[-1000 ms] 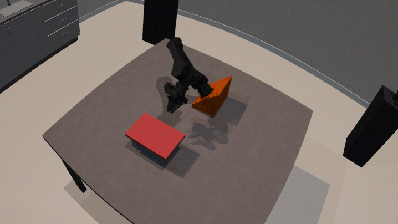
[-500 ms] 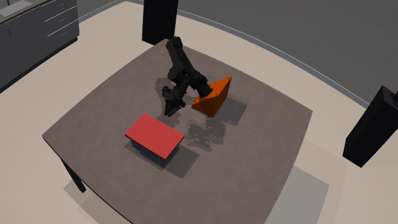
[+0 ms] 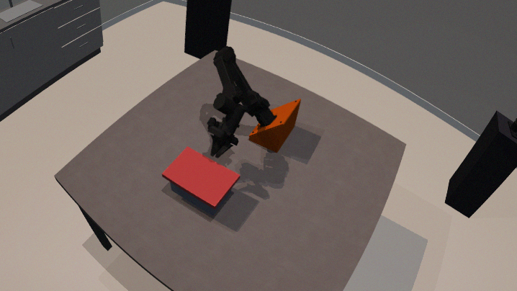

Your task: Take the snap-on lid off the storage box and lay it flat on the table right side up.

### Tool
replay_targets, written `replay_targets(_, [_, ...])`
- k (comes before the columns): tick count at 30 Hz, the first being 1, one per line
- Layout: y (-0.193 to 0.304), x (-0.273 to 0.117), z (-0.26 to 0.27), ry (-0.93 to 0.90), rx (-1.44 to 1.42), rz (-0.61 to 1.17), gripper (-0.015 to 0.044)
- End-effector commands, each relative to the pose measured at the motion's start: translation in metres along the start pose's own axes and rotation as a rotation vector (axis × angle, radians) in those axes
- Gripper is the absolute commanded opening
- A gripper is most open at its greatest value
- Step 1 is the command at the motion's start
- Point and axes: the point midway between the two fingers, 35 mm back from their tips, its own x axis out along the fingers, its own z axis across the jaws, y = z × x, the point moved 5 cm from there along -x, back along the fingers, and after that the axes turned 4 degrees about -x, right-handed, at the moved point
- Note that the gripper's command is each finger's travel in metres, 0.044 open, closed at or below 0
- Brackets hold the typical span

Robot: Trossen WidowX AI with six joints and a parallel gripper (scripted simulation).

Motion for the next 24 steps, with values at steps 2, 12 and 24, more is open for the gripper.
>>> replay_targets(2, [0.001, 0.008, -0.002, 0.003, -0.009, 0.003, 0.0235])
replay_targets(12, [0.0, 0.024, -0.004, -0.002, -0.01, -0.002, 0.0235])
replay_targets(24, [-0.001, 0.03, -0.005, -0.004, -0.011, -0.004, 0.011])
